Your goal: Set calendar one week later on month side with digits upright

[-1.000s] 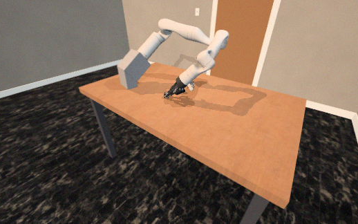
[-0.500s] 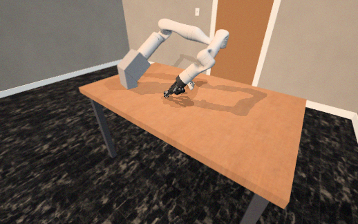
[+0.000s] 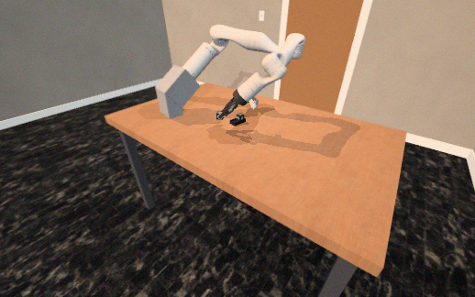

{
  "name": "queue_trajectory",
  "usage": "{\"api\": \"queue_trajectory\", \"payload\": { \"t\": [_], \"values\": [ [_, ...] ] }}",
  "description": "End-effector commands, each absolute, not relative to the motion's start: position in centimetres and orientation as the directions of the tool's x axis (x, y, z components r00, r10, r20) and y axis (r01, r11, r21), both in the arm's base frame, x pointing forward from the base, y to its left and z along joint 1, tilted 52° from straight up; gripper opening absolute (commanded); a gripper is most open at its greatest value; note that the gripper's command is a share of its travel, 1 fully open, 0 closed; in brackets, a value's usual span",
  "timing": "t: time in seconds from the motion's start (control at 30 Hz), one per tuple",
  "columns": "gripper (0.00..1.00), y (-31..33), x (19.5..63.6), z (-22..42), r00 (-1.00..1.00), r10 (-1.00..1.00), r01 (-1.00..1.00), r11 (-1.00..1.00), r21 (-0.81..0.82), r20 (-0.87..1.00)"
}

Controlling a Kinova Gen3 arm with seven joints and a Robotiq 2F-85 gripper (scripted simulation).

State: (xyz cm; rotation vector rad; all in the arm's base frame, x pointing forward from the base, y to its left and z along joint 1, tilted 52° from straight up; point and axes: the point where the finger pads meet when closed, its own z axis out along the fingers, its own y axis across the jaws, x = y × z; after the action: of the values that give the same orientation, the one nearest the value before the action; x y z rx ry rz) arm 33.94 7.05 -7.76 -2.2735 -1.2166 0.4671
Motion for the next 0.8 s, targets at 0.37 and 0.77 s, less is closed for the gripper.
{"api": "queue_trajectory", "payload": {
  "t": [0.37, 0.77],
  "values": [
    [0.26, 5.87, 34.25, -6.71, 0.548, 0.835, 0.663, -0.471, -0.582, -0.052],
    [0.26, 5.86, 34.18, -6.74, 0.561, 0.827, 0.662, -0.469, -0.585, -0.029]
  ]
}}
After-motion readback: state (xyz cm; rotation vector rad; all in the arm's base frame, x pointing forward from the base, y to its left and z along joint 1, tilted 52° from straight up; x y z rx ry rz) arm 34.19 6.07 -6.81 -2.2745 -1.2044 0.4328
